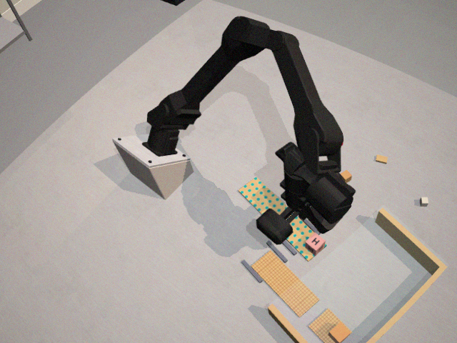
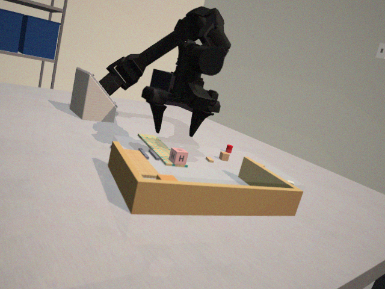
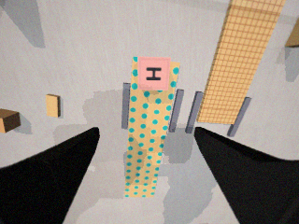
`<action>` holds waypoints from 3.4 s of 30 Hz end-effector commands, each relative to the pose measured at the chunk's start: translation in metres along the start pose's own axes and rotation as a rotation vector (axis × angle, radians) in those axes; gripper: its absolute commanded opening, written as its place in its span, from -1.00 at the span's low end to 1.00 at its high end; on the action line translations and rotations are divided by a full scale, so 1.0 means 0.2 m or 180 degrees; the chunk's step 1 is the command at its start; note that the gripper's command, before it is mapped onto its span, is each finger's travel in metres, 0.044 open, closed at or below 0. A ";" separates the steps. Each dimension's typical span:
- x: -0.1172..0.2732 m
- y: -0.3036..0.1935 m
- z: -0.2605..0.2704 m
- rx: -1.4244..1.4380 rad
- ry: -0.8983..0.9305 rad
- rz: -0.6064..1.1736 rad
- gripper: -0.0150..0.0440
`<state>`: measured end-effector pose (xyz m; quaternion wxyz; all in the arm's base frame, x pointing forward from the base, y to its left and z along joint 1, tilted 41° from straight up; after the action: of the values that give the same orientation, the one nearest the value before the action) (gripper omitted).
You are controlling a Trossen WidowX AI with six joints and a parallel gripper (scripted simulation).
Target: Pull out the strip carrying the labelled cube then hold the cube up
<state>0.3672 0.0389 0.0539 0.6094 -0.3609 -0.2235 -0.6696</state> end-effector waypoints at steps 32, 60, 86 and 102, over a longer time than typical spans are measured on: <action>-0.12 0.25 0.01 0.0023 -0.0015 -0.0012 0.36; -0.22 0.25 0.02 0.0045 -0.0025 -0.0017 -0.14; -0.01 -0.08 -0.11 0.0015 -0.0019 -0.0003 -0.49; -0.01 -0.30 -0.19 0.0009 -0.0021 0.0003 -0.49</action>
<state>0.3050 0.0223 0.0364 0.6097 -0.3629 -0.2225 -0.6687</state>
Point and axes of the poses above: the point midway between the two fingers, 35 mm back from their tips, its own x axis back along the fingers, its own z axis across the jaws, y = z × x, the point moved 1 cm from there along x, back along the fingers, and after that the axes turned 8 degrees about -x, right-handed, at the moved point
